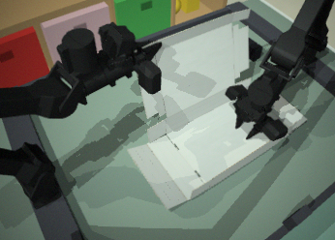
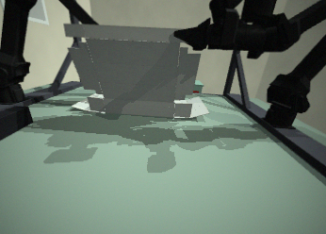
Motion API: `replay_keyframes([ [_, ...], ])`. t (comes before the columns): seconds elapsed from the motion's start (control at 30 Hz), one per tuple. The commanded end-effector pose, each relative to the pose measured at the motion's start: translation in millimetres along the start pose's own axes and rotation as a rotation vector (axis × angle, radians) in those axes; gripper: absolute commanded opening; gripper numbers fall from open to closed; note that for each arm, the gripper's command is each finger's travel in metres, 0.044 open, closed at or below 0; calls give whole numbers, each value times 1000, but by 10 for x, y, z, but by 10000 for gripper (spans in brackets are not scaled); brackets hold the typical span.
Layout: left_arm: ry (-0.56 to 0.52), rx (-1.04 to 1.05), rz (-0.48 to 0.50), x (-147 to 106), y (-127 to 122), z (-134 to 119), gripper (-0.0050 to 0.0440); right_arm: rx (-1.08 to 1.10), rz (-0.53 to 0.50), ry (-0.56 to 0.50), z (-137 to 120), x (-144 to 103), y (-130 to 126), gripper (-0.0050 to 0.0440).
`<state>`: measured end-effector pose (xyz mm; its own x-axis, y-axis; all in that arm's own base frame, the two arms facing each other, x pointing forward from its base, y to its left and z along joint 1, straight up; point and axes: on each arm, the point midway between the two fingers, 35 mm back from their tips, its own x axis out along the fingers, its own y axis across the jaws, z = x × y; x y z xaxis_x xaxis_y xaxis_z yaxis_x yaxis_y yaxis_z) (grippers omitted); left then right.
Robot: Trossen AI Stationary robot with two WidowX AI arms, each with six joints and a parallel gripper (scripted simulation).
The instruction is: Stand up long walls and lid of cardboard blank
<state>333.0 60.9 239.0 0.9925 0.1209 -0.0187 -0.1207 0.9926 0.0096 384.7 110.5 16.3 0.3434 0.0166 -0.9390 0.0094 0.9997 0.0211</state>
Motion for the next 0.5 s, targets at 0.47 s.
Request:
replay_keyframes([
  [0.47, -36, 106, 1, -13, -275, 162, 0, -4, -14, 111, -302, 243, -39, 195],
])
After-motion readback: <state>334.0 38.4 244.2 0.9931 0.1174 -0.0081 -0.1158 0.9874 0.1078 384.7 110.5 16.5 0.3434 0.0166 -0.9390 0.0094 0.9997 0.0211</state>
